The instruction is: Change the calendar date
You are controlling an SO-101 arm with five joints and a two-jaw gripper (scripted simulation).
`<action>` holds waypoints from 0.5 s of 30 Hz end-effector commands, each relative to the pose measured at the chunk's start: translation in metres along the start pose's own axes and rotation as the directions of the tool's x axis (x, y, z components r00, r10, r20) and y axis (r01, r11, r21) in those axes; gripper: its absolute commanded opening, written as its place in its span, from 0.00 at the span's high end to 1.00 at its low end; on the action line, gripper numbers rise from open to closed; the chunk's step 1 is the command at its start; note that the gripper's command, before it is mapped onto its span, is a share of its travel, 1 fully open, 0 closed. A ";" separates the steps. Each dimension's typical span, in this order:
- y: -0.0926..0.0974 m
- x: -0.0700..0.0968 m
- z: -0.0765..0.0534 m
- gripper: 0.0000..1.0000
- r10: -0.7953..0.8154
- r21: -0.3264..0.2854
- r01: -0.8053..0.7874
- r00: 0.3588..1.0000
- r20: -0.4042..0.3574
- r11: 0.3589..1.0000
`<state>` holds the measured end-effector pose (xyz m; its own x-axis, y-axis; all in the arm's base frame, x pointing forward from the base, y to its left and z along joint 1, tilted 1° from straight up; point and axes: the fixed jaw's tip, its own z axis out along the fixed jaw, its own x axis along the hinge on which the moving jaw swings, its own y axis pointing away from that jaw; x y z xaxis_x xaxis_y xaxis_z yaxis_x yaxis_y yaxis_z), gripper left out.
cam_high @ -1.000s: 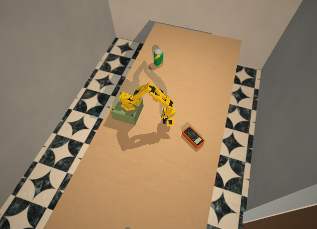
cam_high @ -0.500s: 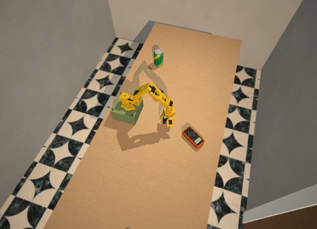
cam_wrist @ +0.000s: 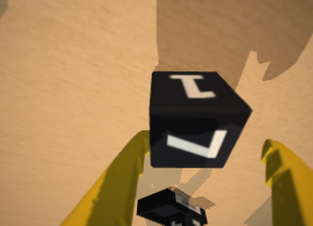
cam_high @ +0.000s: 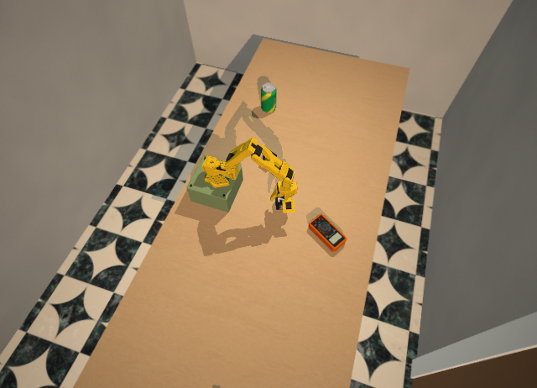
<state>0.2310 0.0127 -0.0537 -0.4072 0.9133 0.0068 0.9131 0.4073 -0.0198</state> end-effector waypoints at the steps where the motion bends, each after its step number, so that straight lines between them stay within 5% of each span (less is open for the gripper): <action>1: 0.005 0.000 -0.019 0.64 0.000 -0.019 0.000 1.000 0.007 1.000; 15: 0.002 0.001 -0.048 0.64 0.000 -0.018 0.000 1.000 0.006 1.000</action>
